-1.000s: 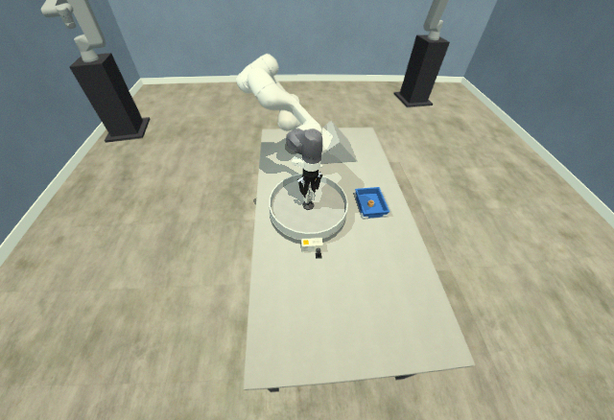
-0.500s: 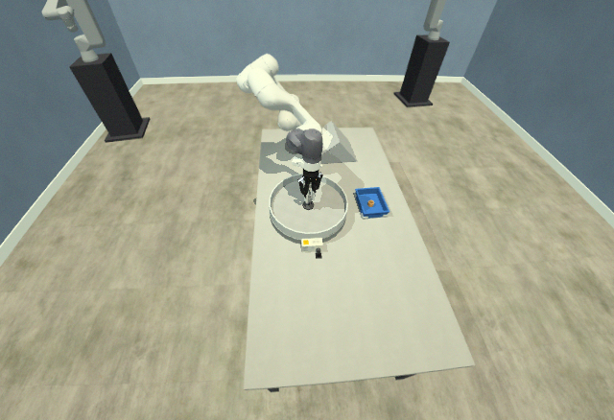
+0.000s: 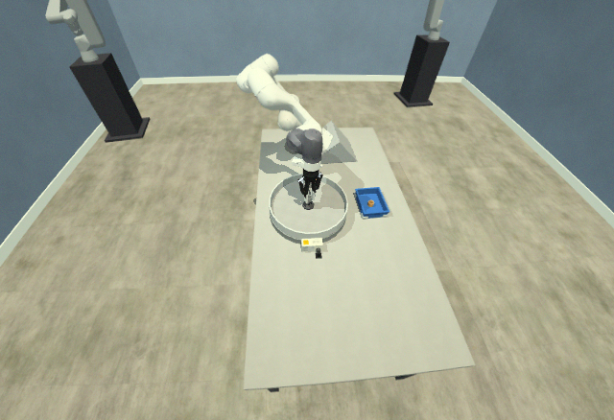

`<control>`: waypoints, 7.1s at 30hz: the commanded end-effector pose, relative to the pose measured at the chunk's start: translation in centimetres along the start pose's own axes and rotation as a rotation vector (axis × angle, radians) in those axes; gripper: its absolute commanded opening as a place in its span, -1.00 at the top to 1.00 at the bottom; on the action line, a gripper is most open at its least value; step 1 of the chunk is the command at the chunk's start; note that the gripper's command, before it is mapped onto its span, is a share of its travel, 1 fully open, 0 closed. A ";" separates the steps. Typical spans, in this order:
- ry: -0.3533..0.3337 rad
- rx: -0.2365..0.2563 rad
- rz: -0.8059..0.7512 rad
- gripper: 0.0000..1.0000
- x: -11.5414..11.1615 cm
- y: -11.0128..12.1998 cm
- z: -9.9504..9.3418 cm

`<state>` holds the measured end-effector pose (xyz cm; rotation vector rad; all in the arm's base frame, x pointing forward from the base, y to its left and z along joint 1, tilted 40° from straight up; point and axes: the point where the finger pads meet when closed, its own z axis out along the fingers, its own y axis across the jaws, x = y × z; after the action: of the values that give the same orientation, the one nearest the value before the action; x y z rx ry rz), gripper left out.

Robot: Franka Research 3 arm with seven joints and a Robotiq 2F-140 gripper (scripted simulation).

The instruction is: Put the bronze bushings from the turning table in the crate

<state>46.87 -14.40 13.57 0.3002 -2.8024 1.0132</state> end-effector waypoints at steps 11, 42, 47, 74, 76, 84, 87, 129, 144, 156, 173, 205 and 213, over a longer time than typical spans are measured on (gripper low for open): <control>-0.002 -0.003 -0.008 1.00 0.1 0.3 0.1; -0.002 -0.003 -0.008 1.00 0.1 0.3 0.1; -0.002 -0.003 -0.008 1.00 0.1 0.3 0.2; -0.002 -0.003 -0.007 1.00 0.1 0.3 3.4; -0.002 -0.003 -0.007 1.00 0.1 0.3 3.5; -0.002 -0.003 -0.007 1.00 0.1 0.3 3.5; -0.002 -0.003 -0.007 1.00 0.1 0.3 3.5; -0.002 -0.003 -0.007 1.00 0.1 0.3 3.7; -0.002 -0.003 -0.007 1.00 0.1 0.3 4.1; -0.002 -0.003 -0.007 1.00 0.1 0.3 4.2; -0.002 -0.003 -0.007 1.00 0.1 0.3 4.2; -0.002 -0.003 -0.007 0.52 0.1 0.3 4.2; -0.002 -0.003 -0.007 0.52 0.1 0.3 4.2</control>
<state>46.42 -16.96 10.33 0.2997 -2.8033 1.0111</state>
